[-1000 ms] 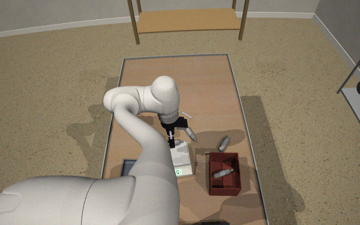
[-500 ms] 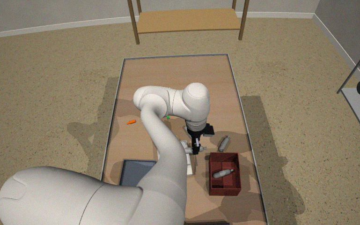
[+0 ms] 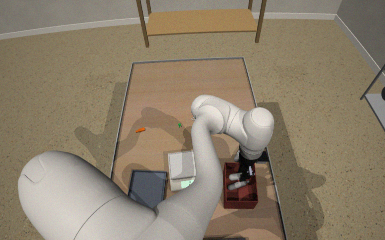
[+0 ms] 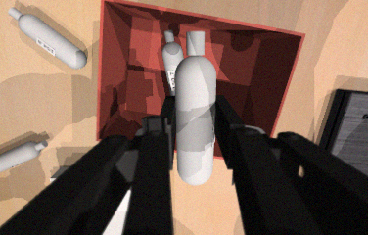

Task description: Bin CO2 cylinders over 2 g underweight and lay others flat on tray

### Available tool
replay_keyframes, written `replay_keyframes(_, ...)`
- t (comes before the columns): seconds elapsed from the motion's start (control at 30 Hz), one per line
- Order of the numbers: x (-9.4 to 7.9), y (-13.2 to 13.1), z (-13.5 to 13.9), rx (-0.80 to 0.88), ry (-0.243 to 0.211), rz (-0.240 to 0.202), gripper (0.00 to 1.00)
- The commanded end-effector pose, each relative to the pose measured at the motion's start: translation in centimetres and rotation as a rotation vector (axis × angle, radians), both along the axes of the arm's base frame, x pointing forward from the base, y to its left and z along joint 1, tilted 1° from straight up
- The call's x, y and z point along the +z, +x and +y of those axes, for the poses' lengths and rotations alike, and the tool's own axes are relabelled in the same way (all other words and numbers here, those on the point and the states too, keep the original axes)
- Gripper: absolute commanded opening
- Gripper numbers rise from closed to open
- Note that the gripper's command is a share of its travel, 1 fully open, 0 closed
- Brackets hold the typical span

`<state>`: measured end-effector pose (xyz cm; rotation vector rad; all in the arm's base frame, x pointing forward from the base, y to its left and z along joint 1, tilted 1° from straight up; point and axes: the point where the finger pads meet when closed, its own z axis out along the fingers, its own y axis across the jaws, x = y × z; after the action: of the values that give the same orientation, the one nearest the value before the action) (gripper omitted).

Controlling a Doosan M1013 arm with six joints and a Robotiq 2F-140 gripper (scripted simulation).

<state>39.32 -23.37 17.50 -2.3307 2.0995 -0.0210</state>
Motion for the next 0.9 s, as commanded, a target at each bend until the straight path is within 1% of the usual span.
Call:
replay_keyframes(0.0,0.0,0.0,-0.3,0.002,0.003,-0.002,0.10)
replay_keyframes(0.23,-0.5,0.0,-0.3,0.002,0.003,-0.002,0.10)
replay_keyframes(0.5,-1.7,0.0,-0.3,0.002,0.003,-0.002,0.10)
replay_keyframes(0.57,-1.7,0.0,-0.3,0.002,0.003,-0.002,0.10)
replay_keyframes(0.87,-3.1,0.1,-0.3,0.002,0.003,-0.002,0.10)
